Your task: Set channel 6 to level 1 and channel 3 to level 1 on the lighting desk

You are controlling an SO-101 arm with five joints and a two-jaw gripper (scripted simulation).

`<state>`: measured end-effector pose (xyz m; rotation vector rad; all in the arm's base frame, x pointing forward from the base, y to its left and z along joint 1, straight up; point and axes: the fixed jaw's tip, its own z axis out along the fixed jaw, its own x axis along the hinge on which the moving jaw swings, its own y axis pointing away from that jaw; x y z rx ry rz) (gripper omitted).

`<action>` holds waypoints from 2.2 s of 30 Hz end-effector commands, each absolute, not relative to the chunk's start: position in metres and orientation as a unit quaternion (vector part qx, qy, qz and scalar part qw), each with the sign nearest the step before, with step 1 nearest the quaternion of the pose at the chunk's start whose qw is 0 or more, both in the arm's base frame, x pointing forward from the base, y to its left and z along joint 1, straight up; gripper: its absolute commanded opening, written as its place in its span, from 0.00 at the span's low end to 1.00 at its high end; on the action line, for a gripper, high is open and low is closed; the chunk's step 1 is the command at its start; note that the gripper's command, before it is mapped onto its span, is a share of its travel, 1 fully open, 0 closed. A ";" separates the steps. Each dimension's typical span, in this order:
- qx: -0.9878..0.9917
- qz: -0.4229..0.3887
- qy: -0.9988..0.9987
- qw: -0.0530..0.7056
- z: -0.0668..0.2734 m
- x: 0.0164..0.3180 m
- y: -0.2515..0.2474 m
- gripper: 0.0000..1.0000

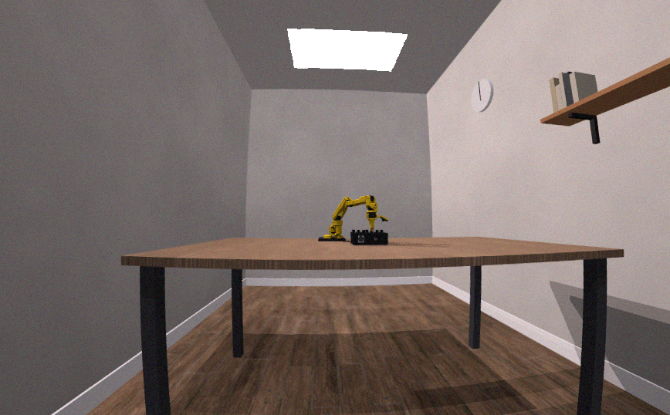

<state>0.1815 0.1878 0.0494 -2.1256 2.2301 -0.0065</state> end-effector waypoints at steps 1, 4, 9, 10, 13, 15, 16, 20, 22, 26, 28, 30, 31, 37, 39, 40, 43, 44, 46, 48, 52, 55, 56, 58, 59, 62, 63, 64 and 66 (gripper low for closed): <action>-0.703 0.001 0.711 0.009 0.043 0.168 0.193 0.00; -0.703 0.001 0.711 0.009 0.043 0.168 0.193 0.00; -0.703 0.000 0.711 0.008 0.043 0.167 0.193 0.00; -0.703 0.000 0.711 0.008 0.043 0.167 0.193 0.00; -0.703 0.000 0.711 0.006 0.043 0.166 0.193 0.00; -0.703 0.000 0.711 0.005 0.043 0.165 0.193 0.00; -0.703 0.000 0.711 0.004 0.043 0.165 0.193 0.00; -0.703 0.000 0.711 0.004 0.043 0.165 0.193 0.00; -0.703 0.000 0.711 0.004 0.043 0.165 0.193 0.00; -0.703 0.000 0.711 0.003 0.043 0.164 0.193 0.00; -0.703 0.000 0.711 0.003 0.043 0.164 0.192 0.00; -0.703 0.000 0.711 0.002 0.043 0.164 0.192 0.00; -0.703 0.000 0.711 0.002 0.043 0.163 0.192 0.00; -0.703 0.000 0.711 0.001 0.043 0.163 0.192 0.00; -0.703 0.000 0.711 0.001 0.043 0.163 0.192 0.00; -0.703 0.000 0.711 0.001 0.043 0.163 0.192 0.00; -0.703 0.000 0.711 0.001 0.043 0.163 0.192 0.00; -0.703 0.000 0.711 0.001 0.043 0.163 0.192 0.00; -0.703 0.000 0.711 0.001 0.042 0.162 0.192 0.00; -0.703 0.000 0.711 0.001 0.042 0.162 0.192 0.00; -0.703 0.000 0.711 0.001 0.042 0.162 0.191 0.00; -0.703 0.000 0.711 0.001 0.042 0.162 0.191 0.00; -0.703 0.000 0.711 0.001 0.042 0.162 0.191 0.00; -0.703 0.000 0.711 0.001 0.042 0.162 0.191 0.00; -0.703 0.000 0.711 0.001 0.042 0.162 0.191 0.00; -0.703 0.000 0.711 0.001 0.042 0.162 0.191 0.00; -0.703 0.000 0.711 0.001 0.042 0.162 0.191 0.00; -0.703 0.000 0.711 0.001 0.042 0.162 0.191 0.00; -0.703 0.000 0.711 0.001 0.042 0.161 0.191 0.00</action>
